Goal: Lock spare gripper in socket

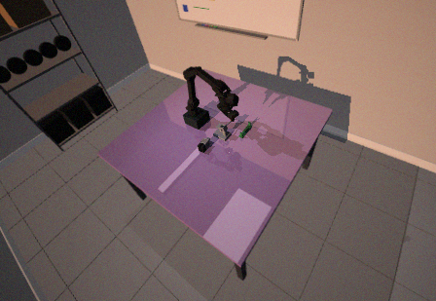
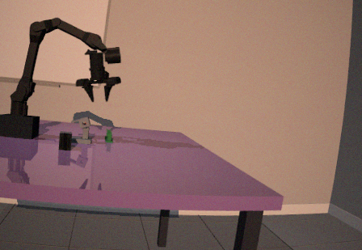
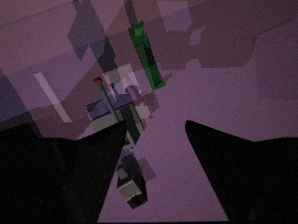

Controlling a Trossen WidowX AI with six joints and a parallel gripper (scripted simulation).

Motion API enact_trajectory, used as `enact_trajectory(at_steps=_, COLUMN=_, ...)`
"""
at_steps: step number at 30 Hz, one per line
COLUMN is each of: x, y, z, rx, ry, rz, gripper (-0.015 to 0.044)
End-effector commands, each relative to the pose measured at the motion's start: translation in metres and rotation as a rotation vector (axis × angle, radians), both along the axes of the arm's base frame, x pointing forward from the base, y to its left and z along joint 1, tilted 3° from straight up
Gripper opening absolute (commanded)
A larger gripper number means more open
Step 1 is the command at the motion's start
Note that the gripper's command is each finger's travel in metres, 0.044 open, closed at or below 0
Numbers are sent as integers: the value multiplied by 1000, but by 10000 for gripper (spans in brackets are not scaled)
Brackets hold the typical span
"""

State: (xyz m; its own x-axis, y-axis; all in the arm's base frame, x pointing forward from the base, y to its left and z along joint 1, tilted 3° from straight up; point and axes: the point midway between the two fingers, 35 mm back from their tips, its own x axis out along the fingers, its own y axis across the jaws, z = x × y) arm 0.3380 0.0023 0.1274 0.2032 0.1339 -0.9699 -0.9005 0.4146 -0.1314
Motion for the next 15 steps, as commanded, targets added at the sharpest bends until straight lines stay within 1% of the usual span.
enact_trajectory(at_steps=1, x=-21, y=40, z=1, rx=-64, ry=79, rz=221, gripper=300)
enact_trajectory(at_steps=5, x=-41, y=68, z=2, rx=-117, ry=143, rz=401, gripper=300)
enact_trajectory(at_steps=12, x=-42, y=70, z=2, rx=-119, ry=146, rz=410, gripper=300)
enact_trajectory(at_steps=15, x=-43, y=69, z=-11, rx=-119, ry=146, rz=410, gripper=300)
